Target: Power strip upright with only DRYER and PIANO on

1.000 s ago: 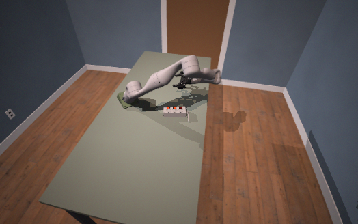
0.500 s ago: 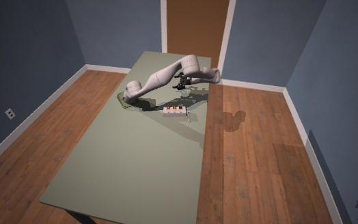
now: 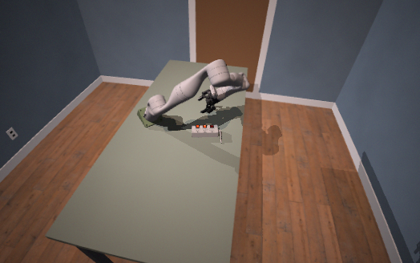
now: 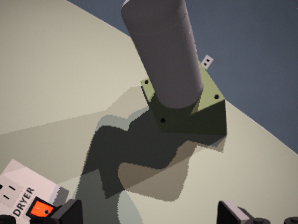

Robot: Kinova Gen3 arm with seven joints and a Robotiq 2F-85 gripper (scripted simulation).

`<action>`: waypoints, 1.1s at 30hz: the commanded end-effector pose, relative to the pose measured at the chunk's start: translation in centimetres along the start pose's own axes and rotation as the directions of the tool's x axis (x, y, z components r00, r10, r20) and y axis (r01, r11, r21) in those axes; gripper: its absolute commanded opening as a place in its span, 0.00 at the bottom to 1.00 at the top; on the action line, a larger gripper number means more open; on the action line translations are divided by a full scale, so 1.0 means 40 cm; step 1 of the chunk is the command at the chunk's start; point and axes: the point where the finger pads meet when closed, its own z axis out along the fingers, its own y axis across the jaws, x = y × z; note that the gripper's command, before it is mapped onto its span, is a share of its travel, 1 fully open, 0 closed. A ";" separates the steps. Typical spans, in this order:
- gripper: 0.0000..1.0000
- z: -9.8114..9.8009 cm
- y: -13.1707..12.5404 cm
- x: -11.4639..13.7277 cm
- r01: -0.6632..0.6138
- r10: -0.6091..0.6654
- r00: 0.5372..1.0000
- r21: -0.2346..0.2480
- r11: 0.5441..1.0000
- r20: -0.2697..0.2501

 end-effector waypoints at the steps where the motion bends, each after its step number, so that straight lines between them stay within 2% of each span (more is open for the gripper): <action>1: 1.00 0.012 -0.015 0.023 0.080 -0.084 0.994 0.076 0.994 0.062; 4: 1.00 0.027 -0.056 0.012 0.178 -0.204 0.971 0.195 0.965 0.124; 7: 1.00 0.031 -0.092 -0.004 0.272 -0.336 0.927 0.319 0.908 0.168; 9: 1.00 0.031 -0.092 -0.004 0.272 -0.336 0.927 0.319 0.908 0.168; 14: 1.00 0.019 -0.129 -0.037 0.397 -0.550 0.813 0.512 0.762 0.189; 19: 1.00 -0.003 -0.137 -0.065 0.467 -0.712 0.684 0.654 0.595 0.159; 24: 1.00 -0.021 -0.132 -0.082 0.494 -0.804 0.584 0.735 0.464 0.114; 26: 1.00 -0.021 -0.132 -0.082 0.494 -0.804 0.584 0.735 0.464 0.114; 29: 1.00 -0.027 -0.128 -0.087 0.499 -0.831 0.548 0.760 0.417 0.096; 33: 1.00 -0.030 -0.125 -0.089 0.501 -0.845 0.528 0.772 0.391 0.084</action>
